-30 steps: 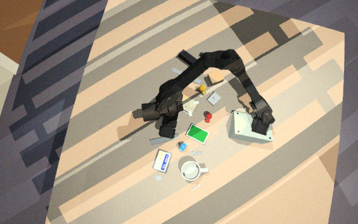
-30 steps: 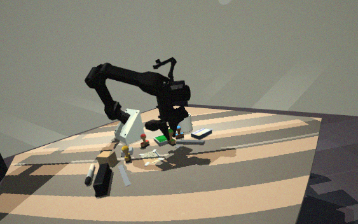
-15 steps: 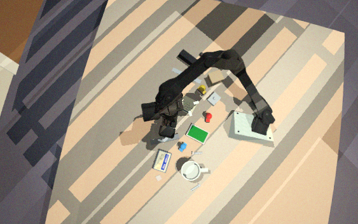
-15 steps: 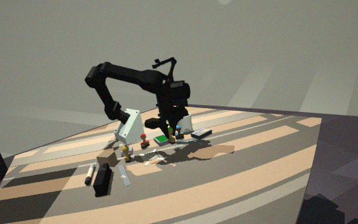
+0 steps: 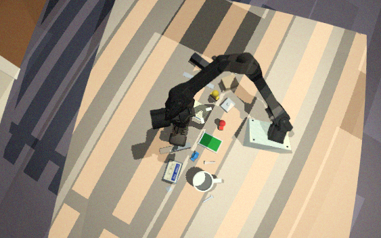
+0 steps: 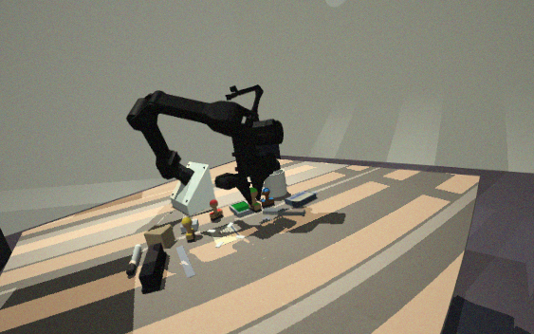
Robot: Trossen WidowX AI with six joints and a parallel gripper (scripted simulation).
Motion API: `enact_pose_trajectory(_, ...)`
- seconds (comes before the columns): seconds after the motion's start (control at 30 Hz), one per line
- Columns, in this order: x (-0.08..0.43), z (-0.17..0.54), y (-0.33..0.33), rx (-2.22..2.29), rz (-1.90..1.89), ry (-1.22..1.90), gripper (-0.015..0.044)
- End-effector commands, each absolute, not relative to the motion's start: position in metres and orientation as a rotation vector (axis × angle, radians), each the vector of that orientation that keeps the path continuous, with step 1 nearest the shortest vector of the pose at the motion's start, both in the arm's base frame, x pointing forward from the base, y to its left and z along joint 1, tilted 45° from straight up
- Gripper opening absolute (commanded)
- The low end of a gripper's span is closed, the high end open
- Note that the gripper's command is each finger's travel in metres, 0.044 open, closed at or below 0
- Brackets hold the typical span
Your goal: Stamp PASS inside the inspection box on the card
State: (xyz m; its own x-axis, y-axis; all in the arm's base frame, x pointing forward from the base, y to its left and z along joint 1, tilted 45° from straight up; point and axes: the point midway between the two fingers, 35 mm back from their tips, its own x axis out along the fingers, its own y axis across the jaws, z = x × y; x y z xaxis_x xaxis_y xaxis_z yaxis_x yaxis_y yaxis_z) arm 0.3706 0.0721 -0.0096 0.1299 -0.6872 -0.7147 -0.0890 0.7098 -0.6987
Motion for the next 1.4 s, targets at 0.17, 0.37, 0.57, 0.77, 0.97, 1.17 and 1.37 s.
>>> enact_pose_trajectory(0.17,0.37,-0.006,0.076,-0.689,-0.491,1.395,0.0)
enact_pose_trajectory(0.37,0.369,-0.004,0.078,-0.689,-0.491,1.395,0.0)
enact_pose_trajectory(0.57,0.369,-0.002,0.08,-0.689,-0.491,1.396,0.0)
enact_pose_trajectory(0.77,0.368,0.0,0.081,-0.69,-0.491,1.396,0.0)
enact_pose_trajectory(0.97,0.368,0.002,0.083,-0.69,-0.491,1.396,0.0)
enact_pose_trajectory(1.17,0.367,0.004,0.085,-0.69,-0.491,1.396,0.0)
enact_pose_trajectory(1.37,0.356,0.002,0.089,-0.689,-0.488,1.397,0.0)
